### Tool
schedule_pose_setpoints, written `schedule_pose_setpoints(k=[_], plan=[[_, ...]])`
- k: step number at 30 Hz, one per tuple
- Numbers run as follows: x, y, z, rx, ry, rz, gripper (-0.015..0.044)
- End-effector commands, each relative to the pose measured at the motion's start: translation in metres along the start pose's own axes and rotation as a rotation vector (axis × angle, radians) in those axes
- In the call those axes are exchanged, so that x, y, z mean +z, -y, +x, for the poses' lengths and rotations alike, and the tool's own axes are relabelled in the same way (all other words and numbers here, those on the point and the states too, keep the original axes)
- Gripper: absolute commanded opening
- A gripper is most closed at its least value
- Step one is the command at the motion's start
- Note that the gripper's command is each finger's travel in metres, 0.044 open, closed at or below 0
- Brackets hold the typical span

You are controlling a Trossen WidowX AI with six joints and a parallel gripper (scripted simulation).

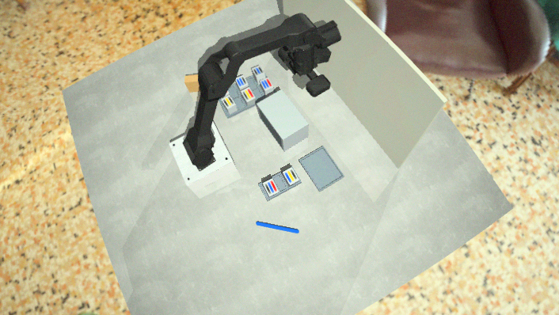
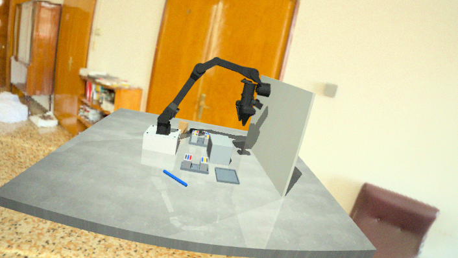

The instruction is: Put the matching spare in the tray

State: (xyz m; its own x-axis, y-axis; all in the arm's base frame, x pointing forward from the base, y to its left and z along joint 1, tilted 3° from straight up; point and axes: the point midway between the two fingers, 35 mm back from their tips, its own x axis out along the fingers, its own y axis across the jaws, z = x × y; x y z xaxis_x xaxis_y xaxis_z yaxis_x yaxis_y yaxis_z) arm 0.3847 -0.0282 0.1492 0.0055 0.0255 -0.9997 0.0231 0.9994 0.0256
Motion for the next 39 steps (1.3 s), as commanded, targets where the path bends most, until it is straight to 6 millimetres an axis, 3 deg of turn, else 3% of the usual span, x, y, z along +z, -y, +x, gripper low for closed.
schedule_pose_setpoints(k=[1,6,8,13,20,32,37,39], plan=[[0.0,0.0,0.001,0.005,-0.005,-0.003,0.044],[0.0,0.0,0.001,0.005,-0.005,-0.003,0.044],[-0.001,-0.011,0.005,0.006,-0.005,-0.098,0.044],[-0.022,-0.089,0.034,0.014,-0.001,-0.778,0.044],[-0.058,-0.15,0.06,0.022,0.005,-1.389,0.044],[-0.061,-0.154,0.062,0.022,0.005,-1.434,0.044],[-0.058,-0.156,0.096,0.022,0.005,-1.434,0.0309],[-0.058,-0.156,0.102,0.022,0.005,-1.434,0.03]])
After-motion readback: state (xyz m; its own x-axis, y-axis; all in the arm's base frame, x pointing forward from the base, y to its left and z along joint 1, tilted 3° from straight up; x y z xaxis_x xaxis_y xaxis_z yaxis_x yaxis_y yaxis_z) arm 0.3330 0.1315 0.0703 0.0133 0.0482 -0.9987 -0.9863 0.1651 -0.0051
